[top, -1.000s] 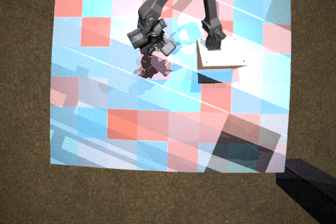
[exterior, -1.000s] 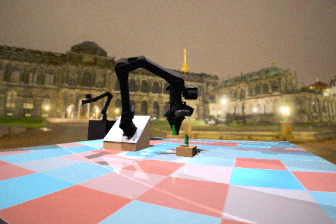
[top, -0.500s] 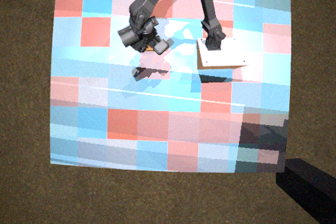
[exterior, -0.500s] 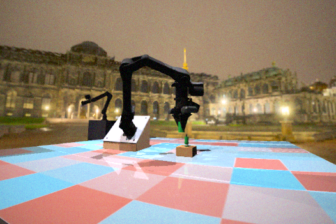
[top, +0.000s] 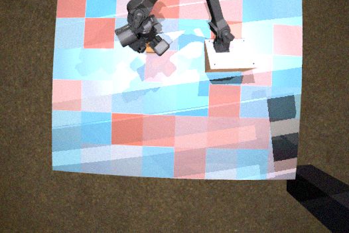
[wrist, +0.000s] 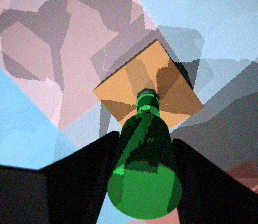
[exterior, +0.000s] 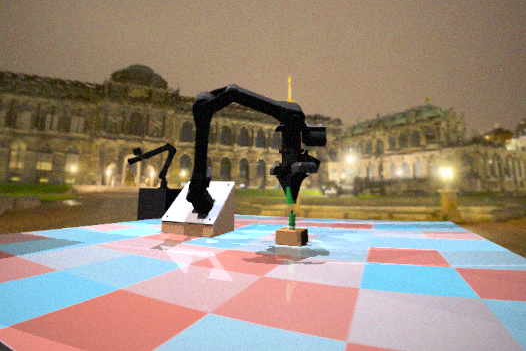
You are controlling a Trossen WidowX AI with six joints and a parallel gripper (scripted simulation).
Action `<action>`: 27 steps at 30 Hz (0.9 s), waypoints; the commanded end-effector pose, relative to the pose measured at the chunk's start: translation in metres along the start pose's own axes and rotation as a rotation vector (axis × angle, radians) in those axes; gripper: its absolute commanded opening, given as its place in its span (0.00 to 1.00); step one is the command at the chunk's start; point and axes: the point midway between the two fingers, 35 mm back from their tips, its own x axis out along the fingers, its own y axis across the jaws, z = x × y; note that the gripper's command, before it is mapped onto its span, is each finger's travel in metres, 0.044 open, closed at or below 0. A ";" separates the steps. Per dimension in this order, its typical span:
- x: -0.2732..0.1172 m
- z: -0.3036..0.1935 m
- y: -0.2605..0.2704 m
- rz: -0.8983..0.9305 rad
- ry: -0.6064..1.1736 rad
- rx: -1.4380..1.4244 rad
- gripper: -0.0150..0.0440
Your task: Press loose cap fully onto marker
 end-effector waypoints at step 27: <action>0.040 0.001 -0.002 -0.005 0.005 -0.005 0.25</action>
